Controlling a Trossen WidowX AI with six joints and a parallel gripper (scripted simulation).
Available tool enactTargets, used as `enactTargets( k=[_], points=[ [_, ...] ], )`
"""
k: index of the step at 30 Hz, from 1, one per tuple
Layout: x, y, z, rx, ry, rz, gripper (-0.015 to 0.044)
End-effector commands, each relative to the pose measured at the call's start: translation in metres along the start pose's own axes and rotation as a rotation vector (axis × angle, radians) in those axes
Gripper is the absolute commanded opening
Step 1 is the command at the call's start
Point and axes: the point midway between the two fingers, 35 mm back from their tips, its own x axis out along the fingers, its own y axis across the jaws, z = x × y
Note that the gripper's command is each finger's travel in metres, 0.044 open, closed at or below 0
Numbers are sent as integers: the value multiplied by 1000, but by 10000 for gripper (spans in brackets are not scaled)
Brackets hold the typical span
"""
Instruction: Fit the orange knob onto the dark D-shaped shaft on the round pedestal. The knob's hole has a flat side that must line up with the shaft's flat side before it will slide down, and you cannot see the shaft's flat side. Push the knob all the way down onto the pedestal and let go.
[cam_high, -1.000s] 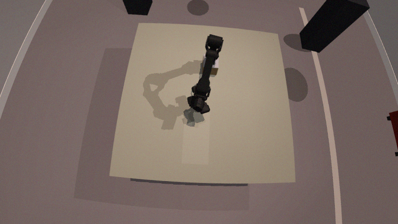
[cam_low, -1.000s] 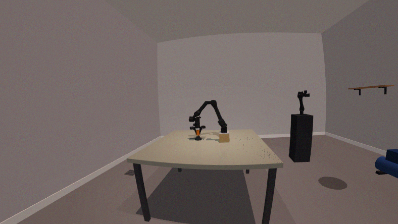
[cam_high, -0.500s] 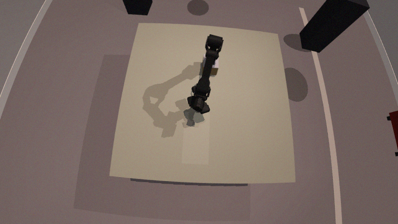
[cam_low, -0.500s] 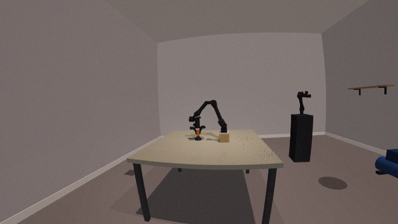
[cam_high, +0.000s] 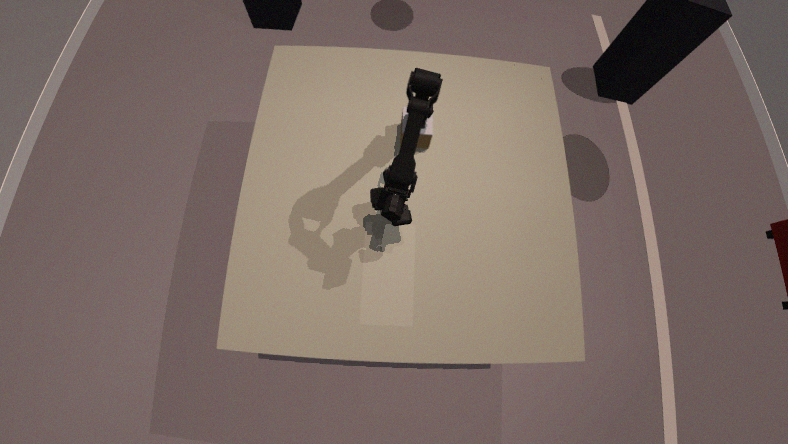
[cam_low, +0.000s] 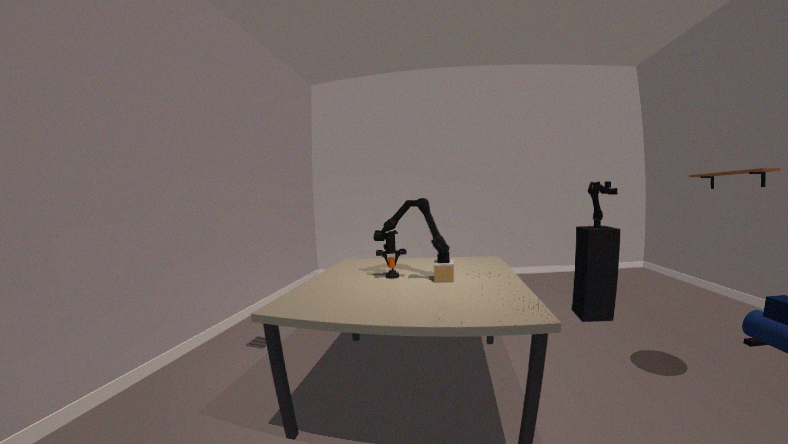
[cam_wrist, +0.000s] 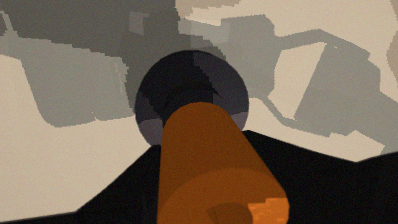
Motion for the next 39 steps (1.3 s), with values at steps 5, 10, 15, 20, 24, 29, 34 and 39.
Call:
enactTargets(
  k=[5, 10, 15, 20, 24, 29, 34, 39],
  points=[
    [1, 0, 0, 50, 0, 3, 0],
    [3, -1, 0, 50, 0, 3, 0],
    [4, -2, -1, 50, 0, 3, 0],
    [4, -2, -1, 50, 0, 3, 0],
    [4, -1, -1, 50, 0, 3, 0],
    [4, -1, -1, 50, 0, 3, 0],
    [5, -1, -1, 50, 0, 3, 0],
    [5, -1, -1, 41, 0, 3, 0]
  ],
)
